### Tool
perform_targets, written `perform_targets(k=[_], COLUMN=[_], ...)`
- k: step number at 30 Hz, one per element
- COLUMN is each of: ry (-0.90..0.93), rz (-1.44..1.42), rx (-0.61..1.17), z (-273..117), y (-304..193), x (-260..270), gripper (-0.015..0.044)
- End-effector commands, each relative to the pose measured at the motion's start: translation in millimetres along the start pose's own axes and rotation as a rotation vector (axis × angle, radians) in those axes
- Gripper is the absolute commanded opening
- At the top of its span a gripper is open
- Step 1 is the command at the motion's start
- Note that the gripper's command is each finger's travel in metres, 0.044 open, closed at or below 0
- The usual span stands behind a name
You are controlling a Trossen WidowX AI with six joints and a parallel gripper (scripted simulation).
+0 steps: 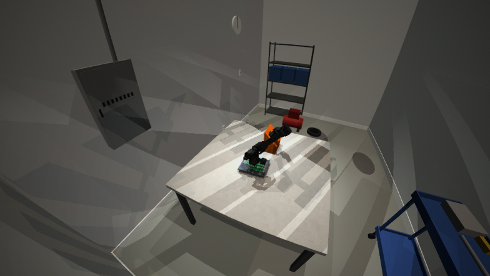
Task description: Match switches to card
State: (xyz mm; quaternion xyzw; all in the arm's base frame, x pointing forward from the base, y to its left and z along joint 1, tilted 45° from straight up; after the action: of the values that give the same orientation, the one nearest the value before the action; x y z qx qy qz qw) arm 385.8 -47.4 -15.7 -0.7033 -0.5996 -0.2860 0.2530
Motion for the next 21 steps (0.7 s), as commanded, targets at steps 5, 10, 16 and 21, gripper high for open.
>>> perform_targets(k=[5,10,16,21], ry=[0.000,0.001,0.001,0.001], rz=[0.003,0.003,0.003,0.003], rx=[0.004,0.004,0.004,0.004], z=[16.2,19.9,29.1,31.5], y=[1.3,1.4,1.7,1.7], x=[-0.3,-0.2,-0.2,-0.1], gripper=[0.0000,0.0000,0.0000,0.0000])
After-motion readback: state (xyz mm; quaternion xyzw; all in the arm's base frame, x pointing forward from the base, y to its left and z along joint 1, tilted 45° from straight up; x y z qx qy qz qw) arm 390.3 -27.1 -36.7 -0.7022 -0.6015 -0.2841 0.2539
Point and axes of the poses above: the point midway between the two fingers, 35 mm back from their tips, its own z axis out along the fingers, its own x axis across the jaws, y = z × x, the point moved 5 cm from there along -z, back along the fingers, and after that the axes turned 7 degrees about z, right-handed, at the moved point
